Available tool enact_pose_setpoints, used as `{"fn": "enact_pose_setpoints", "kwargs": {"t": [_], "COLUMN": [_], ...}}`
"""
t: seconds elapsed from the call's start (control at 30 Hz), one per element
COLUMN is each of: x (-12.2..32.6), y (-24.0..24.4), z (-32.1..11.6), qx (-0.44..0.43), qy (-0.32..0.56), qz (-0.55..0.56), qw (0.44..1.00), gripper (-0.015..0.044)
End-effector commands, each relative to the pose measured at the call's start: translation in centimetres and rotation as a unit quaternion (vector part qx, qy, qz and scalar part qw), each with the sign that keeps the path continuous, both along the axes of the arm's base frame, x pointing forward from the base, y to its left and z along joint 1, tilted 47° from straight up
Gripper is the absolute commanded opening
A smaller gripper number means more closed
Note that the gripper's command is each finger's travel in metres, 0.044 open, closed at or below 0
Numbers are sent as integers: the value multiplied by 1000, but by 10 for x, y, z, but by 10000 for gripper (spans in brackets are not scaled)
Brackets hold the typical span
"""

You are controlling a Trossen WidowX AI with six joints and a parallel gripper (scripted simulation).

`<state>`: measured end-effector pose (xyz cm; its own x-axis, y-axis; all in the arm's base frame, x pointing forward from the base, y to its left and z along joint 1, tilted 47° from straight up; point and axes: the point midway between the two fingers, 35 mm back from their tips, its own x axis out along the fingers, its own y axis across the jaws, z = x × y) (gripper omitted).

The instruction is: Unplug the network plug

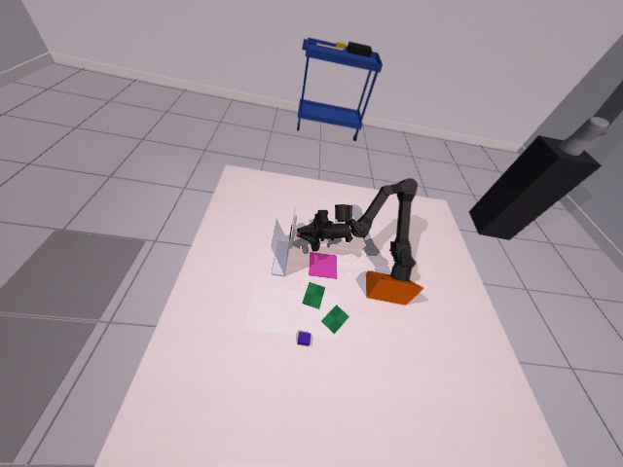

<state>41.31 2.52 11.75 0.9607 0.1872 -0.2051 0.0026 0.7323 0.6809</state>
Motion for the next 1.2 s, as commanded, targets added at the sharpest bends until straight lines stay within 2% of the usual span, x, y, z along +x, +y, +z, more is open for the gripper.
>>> {"fn": "enact_pose_setpoints", "kwargs": {"t": [0.0,0.4,1.17], "x": [1,1,-11], "y": [-1,-1,-2], "z": [-3,-3,-2], "qx": [2,2,2], "qy": [4,4,4], "qz": [-3,-3,-3], "qw": [1000,1000,1000], "gripper": [77,0,0]}}
